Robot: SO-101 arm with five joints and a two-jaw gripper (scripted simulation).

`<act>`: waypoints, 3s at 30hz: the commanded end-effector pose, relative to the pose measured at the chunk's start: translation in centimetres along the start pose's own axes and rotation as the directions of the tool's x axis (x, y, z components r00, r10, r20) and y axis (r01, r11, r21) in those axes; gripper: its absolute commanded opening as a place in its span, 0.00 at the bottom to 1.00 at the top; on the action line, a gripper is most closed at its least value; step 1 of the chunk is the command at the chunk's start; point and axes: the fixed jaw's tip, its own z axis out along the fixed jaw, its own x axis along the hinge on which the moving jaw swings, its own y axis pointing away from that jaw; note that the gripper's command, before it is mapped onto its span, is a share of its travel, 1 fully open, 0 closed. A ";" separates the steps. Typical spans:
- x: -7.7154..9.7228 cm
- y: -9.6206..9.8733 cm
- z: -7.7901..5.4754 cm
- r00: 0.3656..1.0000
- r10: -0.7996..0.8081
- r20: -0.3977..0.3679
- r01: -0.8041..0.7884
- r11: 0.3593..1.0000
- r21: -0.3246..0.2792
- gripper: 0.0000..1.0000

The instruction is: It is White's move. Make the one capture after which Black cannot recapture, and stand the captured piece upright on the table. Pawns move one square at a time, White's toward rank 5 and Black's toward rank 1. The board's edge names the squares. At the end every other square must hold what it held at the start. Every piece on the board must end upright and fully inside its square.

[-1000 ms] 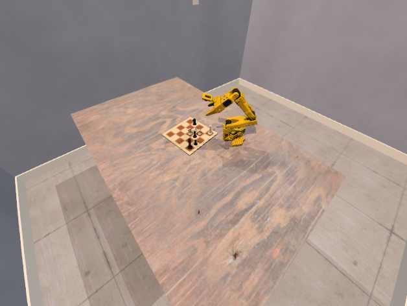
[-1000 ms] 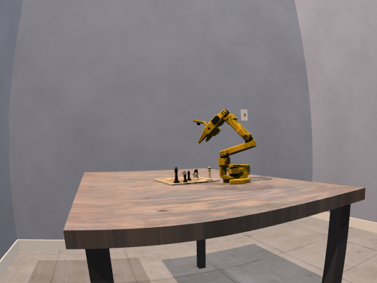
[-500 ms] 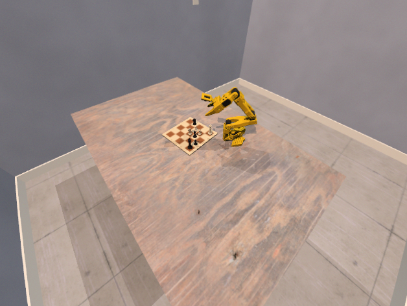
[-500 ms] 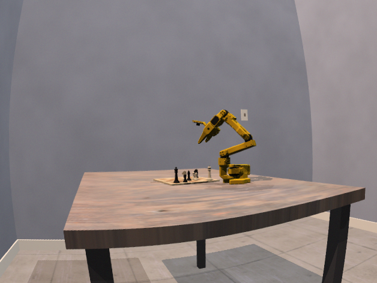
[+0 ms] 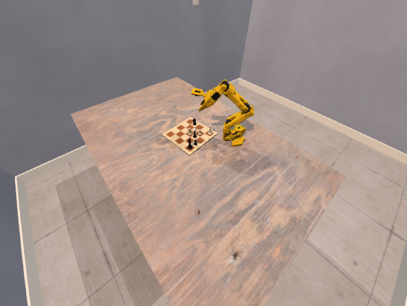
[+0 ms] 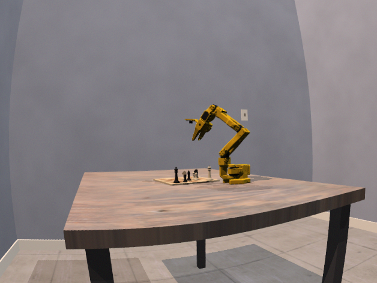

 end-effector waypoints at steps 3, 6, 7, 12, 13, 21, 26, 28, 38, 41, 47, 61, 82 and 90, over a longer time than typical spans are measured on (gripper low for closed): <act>-3.0 -1.5 2.4 0.992 0.059 -0.116 -0.054 0.998 0.039 0.20; -3.4 -1.8 3.0 0.989 0.069 -0.132 -0.064 0.997 0.045 0.19; -3.7 -2.2 3.7 0.986 0.080 -0.148 -0.073 0.996 0.052 0.17; -4.7 -3.8 7.0 0.966 0.132 -0.222 -0.116 0.990 0.083 0.10; -4.8 -4.1 7.7 0.962 0.142 -0.235 -0.124 0.988 0.089 0.09; -4.3 -5.9 11.6 0.932 0.197 -0.306 -0.167 0.979 0.120 0.02; -4.1 -6.2 12.3 0.926 0.206 -0.317 -0.174 0.977 0.126 0.01; -4.1 -6.3 12.5 0.924 0.209 -0.321 -0.177 0.976 0.128 0.00; -4.0 -6.4 12.6 0.923 0.211 -0.323 -0.178 0.976 0.128 0.00; -4.0 -6.4 12.6 0.923 0.211 -0.323 -0.178 0.976 0.128 0.00; -4.0 -6.4 12.6 0.923 0.211 -0.323 -0.178 0.976 0.128 0.00; -3.5 -6.6 13.2 0.911 0.220 -0.349 -0.184 0.974 0.134 0.00; -1.6 -6.6 15.6 0.902 0.221 -0.371 -0.184 0.974 0.133 0.00; -0.2 -6.6 17.5 0.902 0.221 -0.370 -0.184 0.974 0.133 0.00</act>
